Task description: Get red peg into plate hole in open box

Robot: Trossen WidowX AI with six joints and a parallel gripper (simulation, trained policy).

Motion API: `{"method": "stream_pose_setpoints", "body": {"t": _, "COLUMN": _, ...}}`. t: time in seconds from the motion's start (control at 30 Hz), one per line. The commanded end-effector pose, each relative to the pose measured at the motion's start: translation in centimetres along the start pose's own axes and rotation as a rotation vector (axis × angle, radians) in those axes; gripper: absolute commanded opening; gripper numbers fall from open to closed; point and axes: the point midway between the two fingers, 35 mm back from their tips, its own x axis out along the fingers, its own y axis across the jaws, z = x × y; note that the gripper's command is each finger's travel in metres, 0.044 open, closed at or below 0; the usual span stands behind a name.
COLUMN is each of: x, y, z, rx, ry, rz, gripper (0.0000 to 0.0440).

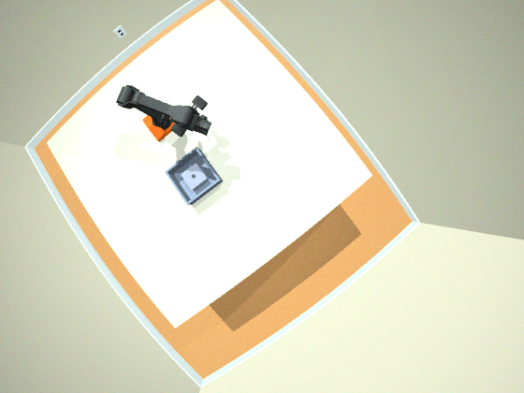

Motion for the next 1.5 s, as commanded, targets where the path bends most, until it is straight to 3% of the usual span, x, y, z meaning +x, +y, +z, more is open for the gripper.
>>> {"method": "stream_pose_setpoints", "body": {"t": 0.0, "x": 0.9, "y": -0.6, "z": 0.3, "rx": 0.126, "ry": 0.009, "rz": -0.048, "gripper": 0.0440}}
{"method": "stream_pose_setpoints", "body": {"t": 0.53, "x": 5.1, "y": -2.1, "z": 3.5, "rx": 0.637, "ry": -0.119, "rz": -0.207, "gripper": 0.0440}}
{"method": "stream_pose_setpoints", "body": {"t": 0.87, "x": 8.3, "y": -3.1, "z": 6.9, "rx": 0.778, "ry": -0.277, "rz": -0.230, "gripper": 0.0431}}
{"method": "stream_pose_setpoints", "body": {"t": 0.97, "x": 9.1, "y": -3.5, "z": 7.4, "rx": 0.795, "ry": -0.298, "rz": -0.237, "gripper": 0.0375}}
{"method": "stream_pose_setpoints", "body": {"t": 1.47, "x": 10.3, "y": -4.9, "z": 8.0, "rx": 0.872, "ry": -0.313, "rz": -0.321, "gripper": 0.0000}}
